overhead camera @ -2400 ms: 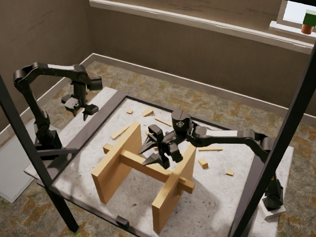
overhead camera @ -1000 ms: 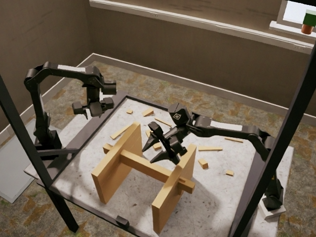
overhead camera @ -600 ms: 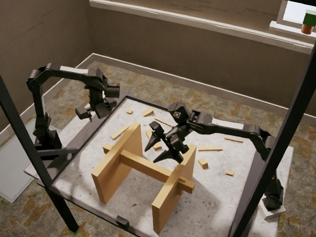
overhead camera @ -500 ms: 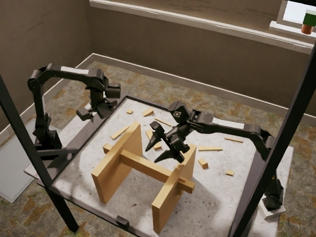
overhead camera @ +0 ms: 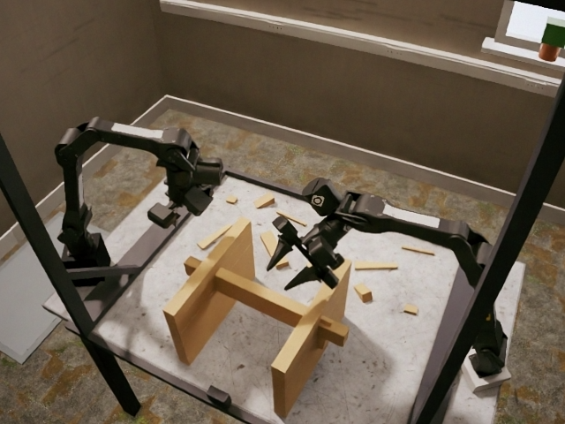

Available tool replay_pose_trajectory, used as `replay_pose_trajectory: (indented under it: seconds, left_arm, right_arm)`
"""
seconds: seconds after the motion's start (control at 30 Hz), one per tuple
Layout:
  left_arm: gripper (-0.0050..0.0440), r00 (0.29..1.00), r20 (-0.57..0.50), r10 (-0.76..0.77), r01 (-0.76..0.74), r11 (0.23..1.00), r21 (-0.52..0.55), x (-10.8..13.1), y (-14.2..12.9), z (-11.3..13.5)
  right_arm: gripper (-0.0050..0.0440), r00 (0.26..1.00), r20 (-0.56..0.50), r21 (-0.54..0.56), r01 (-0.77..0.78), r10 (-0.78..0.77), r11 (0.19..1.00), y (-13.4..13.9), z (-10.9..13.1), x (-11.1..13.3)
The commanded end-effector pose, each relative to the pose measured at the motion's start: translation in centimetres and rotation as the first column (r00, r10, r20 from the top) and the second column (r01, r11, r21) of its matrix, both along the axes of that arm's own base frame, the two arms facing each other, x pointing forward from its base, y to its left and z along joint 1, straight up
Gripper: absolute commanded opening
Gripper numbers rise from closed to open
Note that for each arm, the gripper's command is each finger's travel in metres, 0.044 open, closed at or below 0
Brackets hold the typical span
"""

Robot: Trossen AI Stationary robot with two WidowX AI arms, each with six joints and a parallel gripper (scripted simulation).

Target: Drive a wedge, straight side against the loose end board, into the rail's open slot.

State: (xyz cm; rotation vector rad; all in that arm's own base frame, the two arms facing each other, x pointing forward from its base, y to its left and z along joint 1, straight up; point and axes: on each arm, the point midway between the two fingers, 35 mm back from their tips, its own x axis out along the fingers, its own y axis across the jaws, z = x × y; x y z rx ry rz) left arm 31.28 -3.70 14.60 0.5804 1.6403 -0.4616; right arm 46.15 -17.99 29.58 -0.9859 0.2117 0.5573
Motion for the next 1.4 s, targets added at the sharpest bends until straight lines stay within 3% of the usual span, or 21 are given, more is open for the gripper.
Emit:
replay_pose_trajectory:
  seconds: [0.0,0.3,0.47,0.87,1.03,1.37]
  left_arm:
    - [0.0276,0.992,0.051,0.115,-0.116,0.993,0.026,1.1,-1.3,0.8]
    - [0.0276,0.937,0.122,0.328,-0.336,0.940,0.052,2.2,-3.7,1.3]
    - [0.0276,0.925,0.132,0.356,-0.365,0.929,0.053,2.3,-4.0,1.3]
    - [0.0276,0.746,0.245,0.619,-0.643,0.766,0.021,3.5,-7.7,2.0]
    - [0.0276,0.724,0.254,0.641,-0.666,0.746,0.015,3.6,-8.1,2.0]
    - [0.0276,0.534,0.314,0.785,-0.816,0.575,-0.051,4.1,-10.9,2.4]
  right_arm:
    - [0.0276,1.000,-0.025,0.007,0.012,-0.012,1.000,-0.3,0.5,-0.6]
    - [0.0276,0.992,-0.121,0.060,0.034,-0.026,0.998,-0.6,-0.7,-1.6]
    - [0.0276,0.992,-0.126,0.064,0.033,-0.025,0.997,-0.5,-0.6,-1.8]
    - [0.0276,0.965,-0.259,0.137,0.072,-0.034,0.988,-0.6,-2.0,-3.6]
    - [0.0276,0.964,-0.266,0.142,0.072,-0.032,0.987,-0.5,-1.9,-3.7]
    - [0.0276,0.933,-0.358,0.194,0.104,-0.029,0.975,-0.4,-2.7,-5.2]
